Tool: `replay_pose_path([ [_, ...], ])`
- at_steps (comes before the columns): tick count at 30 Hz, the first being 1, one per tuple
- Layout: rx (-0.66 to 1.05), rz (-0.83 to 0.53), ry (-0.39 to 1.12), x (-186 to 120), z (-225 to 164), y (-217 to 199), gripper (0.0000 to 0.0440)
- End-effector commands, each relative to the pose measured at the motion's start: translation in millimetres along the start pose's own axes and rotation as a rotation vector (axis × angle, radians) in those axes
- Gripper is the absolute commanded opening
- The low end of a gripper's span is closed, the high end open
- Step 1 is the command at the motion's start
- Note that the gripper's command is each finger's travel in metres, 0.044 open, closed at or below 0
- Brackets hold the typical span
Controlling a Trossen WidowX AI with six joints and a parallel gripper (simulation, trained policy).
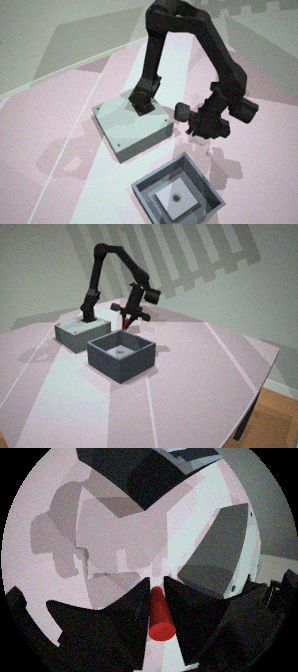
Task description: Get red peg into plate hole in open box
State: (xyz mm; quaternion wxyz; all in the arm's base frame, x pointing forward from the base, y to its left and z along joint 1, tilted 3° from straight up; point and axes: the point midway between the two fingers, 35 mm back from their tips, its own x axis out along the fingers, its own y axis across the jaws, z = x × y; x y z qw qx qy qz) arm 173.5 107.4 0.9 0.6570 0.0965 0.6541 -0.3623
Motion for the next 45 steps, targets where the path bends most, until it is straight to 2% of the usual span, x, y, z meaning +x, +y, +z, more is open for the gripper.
replay_pose_path([
  [1, -0.002, 0.001, -0.013, -9.2, 5.7, -1.8, 0.0000],
  [22, 0.152, 0.033, -0.070, -61.6, 71.8, -11.4, 0.0000],
  [34, 0.269, 0.067, -0.085, -65.9, 127.4, -18.4, 0.0000],
  [45, 0.328, 0.084, -0.074, -55.1, 178.0, -30.1, 0.0000],
])
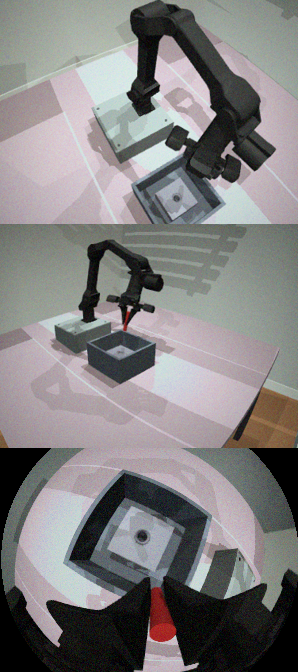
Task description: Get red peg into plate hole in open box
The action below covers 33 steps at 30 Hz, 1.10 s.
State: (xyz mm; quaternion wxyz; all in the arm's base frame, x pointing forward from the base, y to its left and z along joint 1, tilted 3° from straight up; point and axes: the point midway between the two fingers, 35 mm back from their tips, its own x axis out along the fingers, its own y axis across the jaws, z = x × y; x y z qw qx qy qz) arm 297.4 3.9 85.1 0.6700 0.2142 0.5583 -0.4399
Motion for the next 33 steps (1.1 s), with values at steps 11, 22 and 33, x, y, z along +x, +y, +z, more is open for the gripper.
replay_pose_path([
  [11, 0.005, 0.027, 0.034, 29.4, 50.4, 5.0, 0.0000],
  [22, -0.051, 0.058, 0.090, 70.0, 66.7, 13.4, 0.0092],
  [33, -0.105, 0.111, 0.157, 80.8, 80.6, 32.8, 0.0291],
])
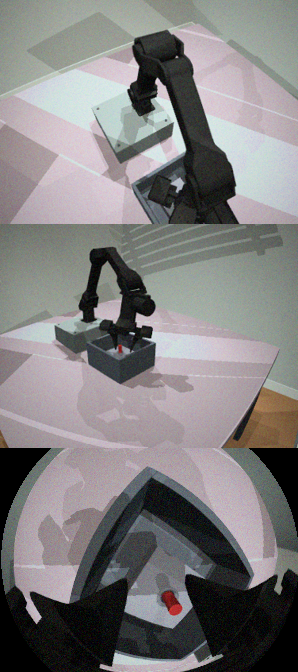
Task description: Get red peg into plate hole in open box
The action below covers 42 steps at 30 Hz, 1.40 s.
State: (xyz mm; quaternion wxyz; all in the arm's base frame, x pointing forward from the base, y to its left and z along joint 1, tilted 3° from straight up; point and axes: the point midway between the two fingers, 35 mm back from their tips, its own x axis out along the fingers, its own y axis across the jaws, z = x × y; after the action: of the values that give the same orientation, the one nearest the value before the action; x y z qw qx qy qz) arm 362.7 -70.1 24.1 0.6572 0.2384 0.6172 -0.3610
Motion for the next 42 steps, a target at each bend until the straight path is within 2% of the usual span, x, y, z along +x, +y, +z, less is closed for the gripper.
replay_pose_path([
  [1, -0.003, 0.023, 0.014, -2.3, 6.4, 7.4, 0.0314],
  [6, -0.005, 0.085, 0.041, -9.2, 17.7, 25.9, 0.0430],
  [7, -0.006, 0.103, 0.041, -11.4, 20.3, 30.8, 0.0440],
  [13, -0.026, 0.203, 0.028, -21.5, 33.6, 58.5, 0.0440],
  [42, -0.030, 0.212, 0.025, -22.2, 34.6, 61.2, 0.0440],
])
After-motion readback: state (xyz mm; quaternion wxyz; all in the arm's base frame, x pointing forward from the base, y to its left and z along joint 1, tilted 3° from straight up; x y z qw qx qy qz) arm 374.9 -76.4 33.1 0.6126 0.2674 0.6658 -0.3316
